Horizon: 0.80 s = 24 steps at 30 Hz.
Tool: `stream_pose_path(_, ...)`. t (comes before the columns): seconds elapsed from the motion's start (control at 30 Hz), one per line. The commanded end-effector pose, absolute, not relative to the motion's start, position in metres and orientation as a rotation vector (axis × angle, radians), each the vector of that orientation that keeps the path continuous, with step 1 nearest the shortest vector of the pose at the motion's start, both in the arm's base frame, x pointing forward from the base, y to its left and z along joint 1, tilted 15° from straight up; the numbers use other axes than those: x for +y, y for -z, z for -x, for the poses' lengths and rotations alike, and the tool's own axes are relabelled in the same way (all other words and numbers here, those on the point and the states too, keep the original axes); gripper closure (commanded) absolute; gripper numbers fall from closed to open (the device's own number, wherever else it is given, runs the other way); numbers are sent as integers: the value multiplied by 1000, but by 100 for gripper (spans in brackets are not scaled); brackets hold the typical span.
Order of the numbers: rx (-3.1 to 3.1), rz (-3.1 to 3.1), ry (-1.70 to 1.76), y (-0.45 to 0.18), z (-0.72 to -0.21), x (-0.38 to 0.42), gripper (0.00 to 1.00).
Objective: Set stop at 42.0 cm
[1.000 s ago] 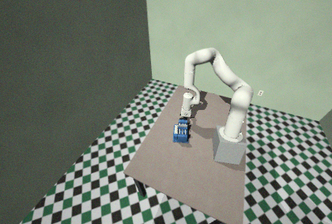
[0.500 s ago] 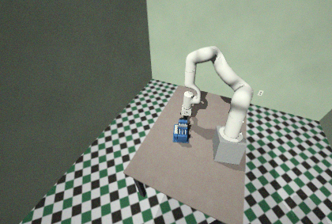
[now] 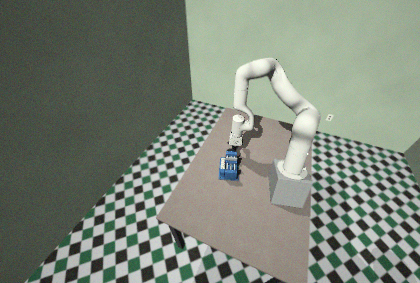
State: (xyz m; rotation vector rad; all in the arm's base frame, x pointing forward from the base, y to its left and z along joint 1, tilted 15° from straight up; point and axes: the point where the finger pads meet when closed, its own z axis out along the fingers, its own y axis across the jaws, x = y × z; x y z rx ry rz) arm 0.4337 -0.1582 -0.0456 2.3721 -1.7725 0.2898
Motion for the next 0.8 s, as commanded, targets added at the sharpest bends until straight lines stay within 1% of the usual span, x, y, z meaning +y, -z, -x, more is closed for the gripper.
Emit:
stream_pose_path(0.0, -1772, -2372, -291, 44, -435, -158, 94)
stream_pose_path(0.77, -1772, -2372, -291, 42, -436, -157, 94)
